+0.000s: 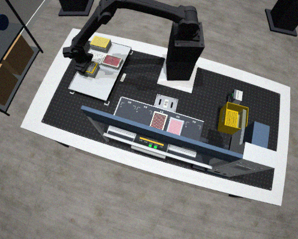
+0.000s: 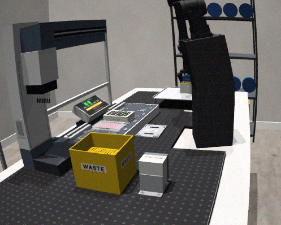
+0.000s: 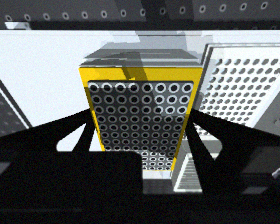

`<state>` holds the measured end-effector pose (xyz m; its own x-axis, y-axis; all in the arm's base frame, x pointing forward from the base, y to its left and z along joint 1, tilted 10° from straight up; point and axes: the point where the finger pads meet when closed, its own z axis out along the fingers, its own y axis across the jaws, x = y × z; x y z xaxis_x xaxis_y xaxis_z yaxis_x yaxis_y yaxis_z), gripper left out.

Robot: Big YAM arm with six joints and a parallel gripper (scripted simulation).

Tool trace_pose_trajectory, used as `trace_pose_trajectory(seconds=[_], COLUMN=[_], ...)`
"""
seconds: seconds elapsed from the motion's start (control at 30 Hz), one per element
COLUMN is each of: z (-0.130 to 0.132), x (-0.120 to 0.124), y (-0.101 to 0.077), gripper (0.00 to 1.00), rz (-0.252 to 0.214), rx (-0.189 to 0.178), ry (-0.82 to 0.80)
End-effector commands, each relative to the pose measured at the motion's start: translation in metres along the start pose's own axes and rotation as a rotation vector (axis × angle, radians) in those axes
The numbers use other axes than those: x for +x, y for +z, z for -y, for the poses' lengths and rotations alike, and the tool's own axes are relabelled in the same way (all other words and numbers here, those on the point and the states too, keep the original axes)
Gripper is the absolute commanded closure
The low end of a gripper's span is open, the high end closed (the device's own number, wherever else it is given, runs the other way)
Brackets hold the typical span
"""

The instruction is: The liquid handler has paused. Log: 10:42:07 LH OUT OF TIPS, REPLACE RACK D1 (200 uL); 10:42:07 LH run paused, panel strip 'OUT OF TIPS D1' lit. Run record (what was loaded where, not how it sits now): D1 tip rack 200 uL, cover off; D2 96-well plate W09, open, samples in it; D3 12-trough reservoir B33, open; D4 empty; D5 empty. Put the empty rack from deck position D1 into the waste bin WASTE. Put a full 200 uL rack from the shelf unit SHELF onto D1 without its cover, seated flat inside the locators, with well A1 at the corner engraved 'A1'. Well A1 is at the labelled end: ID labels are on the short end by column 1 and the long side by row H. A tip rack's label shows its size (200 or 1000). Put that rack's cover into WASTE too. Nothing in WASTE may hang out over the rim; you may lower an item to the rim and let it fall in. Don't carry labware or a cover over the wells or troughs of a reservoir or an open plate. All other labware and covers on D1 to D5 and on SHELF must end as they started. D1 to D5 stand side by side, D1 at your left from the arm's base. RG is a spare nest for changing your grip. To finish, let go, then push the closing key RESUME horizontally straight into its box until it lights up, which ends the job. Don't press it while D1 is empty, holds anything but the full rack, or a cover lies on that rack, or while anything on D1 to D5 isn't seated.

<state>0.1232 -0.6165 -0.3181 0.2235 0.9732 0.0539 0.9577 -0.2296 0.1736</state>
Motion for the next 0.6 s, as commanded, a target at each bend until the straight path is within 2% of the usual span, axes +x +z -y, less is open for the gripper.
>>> trace_pose_trajectory(seconds=[0.0, 0.2, 0.23, 0.57], z=[-0.0096, -0.0096, -0.0096, -0.0076], x=[-0.0040, -0.0040, -0.0040, -0.0016], y=[0.0142, 0.0142, 0.0142, 0.0153], gripper=[0.00, 0.00, 1.00, 1.00], rz=[0.011, 0.011, 0.011, 0.006], rx=[-0.003, -0.003, -0.003, -0.001], ry=[-0.003, -0.003, -0.003, -0.002])
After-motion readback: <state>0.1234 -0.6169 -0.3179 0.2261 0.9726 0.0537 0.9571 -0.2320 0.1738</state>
